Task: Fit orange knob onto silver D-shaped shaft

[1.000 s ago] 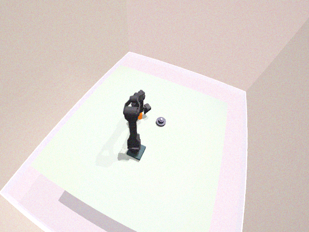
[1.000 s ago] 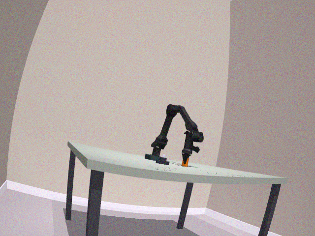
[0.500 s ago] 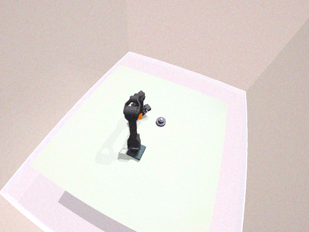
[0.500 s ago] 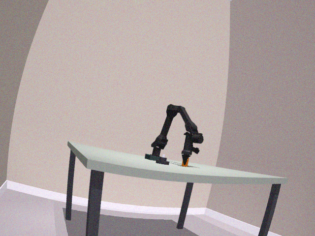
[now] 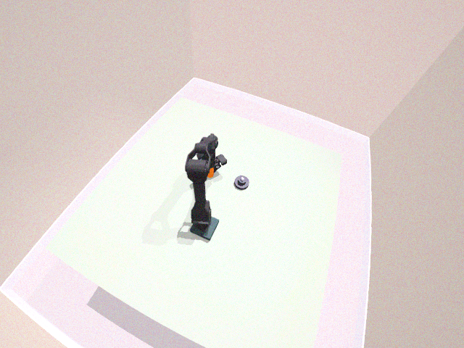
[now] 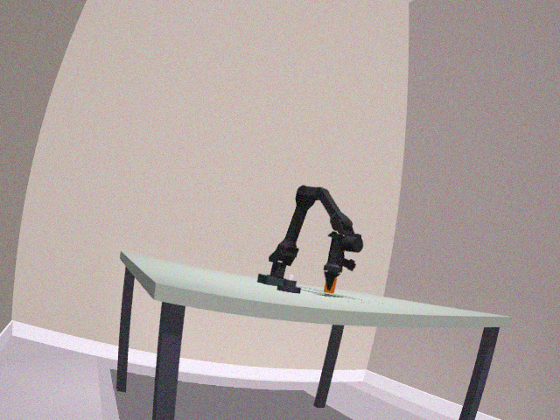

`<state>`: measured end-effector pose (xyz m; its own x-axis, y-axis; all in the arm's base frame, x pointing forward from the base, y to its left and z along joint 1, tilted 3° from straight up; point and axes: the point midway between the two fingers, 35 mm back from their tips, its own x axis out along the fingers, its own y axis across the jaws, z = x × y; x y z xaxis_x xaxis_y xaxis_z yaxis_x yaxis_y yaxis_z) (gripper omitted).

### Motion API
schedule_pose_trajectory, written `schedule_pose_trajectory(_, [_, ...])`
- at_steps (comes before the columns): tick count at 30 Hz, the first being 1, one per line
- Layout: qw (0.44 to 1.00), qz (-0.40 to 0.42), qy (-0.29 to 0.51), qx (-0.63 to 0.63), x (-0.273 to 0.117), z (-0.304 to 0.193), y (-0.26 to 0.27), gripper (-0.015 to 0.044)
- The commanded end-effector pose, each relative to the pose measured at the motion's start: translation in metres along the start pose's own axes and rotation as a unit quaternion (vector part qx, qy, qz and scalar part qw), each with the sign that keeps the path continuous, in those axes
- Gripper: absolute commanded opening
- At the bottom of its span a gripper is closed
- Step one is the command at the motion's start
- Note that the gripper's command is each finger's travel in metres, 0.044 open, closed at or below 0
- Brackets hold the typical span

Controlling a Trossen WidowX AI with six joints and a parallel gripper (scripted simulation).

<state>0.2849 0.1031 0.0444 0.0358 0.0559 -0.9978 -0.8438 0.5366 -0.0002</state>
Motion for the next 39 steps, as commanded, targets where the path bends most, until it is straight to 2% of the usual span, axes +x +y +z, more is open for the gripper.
schedule_pose_trajectory(1, [1.000,-0.005,-0.007,0.000,-0.017,0.004,-0.003,0.0000])
schedule_pose_trajectory(34, [1.000,-0.005,-0.007,0.000,-0.121,0.005,-0.005,0.0000])
schedule_pose_trajectory(39, [1.000,-0.005,-0.007,0.000,-0.126,0.004,-0.004,0.0000])
